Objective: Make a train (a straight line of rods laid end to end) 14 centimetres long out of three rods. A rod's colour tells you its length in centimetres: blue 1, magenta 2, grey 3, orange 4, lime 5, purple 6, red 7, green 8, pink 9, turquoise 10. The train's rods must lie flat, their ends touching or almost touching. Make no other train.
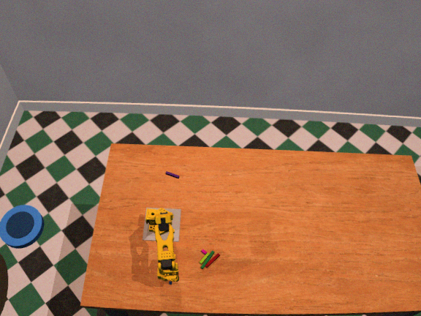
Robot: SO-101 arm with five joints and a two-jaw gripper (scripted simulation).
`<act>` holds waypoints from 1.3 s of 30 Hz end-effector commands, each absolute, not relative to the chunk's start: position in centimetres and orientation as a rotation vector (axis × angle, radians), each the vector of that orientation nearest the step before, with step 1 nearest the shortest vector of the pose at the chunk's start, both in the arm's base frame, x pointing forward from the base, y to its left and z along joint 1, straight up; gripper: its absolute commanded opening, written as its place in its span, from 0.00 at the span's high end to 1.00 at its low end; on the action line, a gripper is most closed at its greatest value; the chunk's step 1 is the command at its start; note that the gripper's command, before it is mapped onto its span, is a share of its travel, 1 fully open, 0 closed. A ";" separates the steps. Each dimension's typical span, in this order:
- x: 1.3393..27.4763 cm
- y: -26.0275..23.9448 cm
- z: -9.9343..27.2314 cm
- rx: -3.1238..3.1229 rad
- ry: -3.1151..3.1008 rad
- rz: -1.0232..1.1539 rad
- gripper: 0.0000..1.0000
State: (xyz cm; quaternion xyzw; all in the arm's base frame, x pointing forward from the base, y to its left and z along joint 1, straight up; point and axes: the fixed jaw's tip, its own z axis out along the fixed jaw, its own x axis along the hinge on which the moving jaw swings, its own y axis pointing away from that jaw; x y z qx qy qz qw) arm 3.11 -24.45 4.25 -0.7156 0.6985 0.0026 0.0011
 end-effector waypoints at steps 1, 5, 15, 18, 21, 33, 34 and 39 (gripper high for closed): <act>2.8 -24.3 2.9 -2.233 2.185 0.036 0.81; 2.8 -24.3 2.1 -2.233 2.185 0.036 0.81; 2.8 -24.2 0.7 -2.233 2.185 0.036 0.81; 2.8 -24.1 0.4 -2.233 2.185 0.036 0.81; 2.8 -24.1 0.2 -2.233 2.185 0.036 0.81; 2.8 -23.8 -0.3 -2.230 2.181 0.045 0.81; 2.8 -23.8 -0.3 -2.230 2.181 0.045 0.81; 2.8 -23.8 -0.3 -2.230 2.181 0.045 0.81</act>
